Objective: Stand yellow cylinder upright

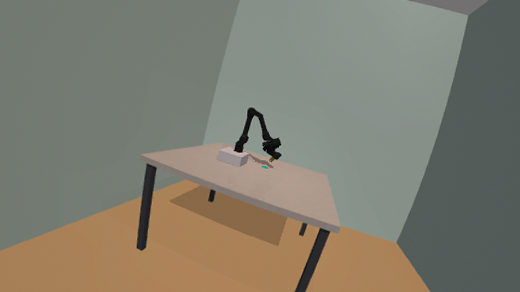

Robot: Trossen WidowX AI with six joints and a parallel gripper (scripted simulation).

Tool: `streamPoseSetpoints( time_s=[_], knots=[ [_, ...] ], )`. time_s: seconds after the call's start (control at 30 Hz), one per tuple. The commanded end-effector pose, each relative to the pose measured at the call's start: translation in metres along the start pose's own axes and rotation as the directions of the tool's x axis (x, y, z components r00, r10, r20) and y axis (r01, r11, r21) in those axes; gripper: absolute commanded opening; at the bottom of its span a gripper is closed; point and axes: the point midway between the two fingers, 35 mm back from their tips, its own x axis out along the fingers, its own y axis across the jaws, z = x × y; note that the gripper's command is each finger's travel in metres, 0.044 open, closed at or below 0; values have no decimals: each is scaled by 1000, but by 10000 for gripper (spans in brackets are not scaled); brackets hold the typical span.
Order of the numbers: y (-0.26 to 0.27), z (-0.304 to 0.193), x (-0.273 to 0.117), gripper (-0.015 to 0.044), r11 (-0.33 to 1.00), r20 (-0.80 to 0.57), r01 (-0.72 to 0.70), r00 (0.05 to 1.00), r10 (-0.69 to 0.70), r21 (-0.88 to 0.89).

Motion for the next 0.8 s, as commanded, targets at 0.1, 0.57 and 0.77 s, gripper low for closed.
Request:
streamPoseSetpoints(
  time_s=[0.1,0.57,0.77],
  knots=[
    [1,0,-3,105,1000,48,-7,999,7,-11],
    [2,-1,-10,105,999,140,-12,990,16,-31],
    [3,-2,-14,105,999,177,-13,984,20,-41]
  ],
)
